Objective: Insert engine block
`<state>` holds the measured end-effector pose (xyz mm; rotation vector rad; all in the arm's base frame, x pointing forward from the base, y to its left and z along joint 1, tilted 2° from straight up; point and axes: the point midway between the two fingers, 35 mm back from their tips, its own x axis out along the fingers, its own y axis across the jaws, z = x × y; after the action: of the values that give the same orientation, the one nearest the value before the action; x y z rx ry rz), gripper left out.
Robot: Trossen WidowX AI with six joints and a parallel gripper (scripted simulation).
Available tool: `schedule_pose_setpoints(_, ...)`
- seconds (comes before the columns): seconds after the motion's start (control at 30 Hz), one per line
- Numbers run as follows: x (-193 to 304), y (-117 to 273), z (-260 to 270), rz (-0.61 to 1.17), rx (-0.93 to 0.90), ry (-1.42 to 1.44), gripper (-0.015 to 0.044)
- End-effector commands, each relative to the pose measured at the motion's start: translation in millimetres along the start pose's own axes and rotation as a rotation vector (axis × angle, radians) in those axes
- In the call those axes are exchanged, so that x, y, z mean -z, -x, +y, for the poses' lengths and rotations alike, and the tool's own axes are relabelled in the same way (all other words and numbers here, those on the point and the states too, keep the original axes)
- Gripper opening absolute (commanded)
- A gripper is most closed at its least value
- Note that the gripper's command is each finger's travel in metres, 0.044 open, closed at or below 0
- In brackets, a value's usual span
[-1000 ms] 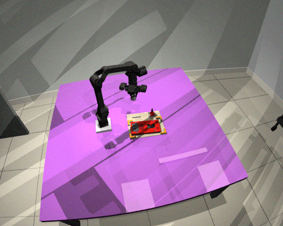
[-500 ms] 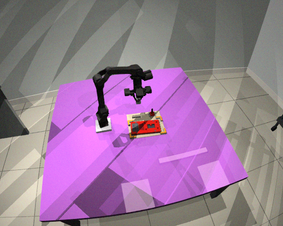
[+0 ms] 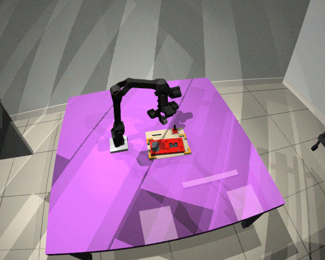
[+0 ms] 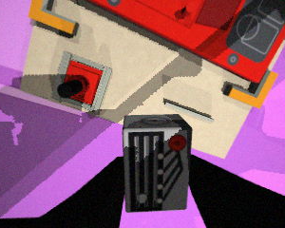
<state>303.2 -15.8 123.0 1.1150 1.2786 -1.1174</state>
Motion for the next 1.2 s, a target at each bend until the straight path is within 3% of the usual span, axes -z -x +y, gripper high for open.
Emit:
schedule_pose_setpoints(0.0, -12, -2, 3, -0.005, -0.005, 0.089, 0.0)
schedule_pose_setpoints(1.17, -115, -34, -6, -0.016, 0.005, 0.901, 0.0)
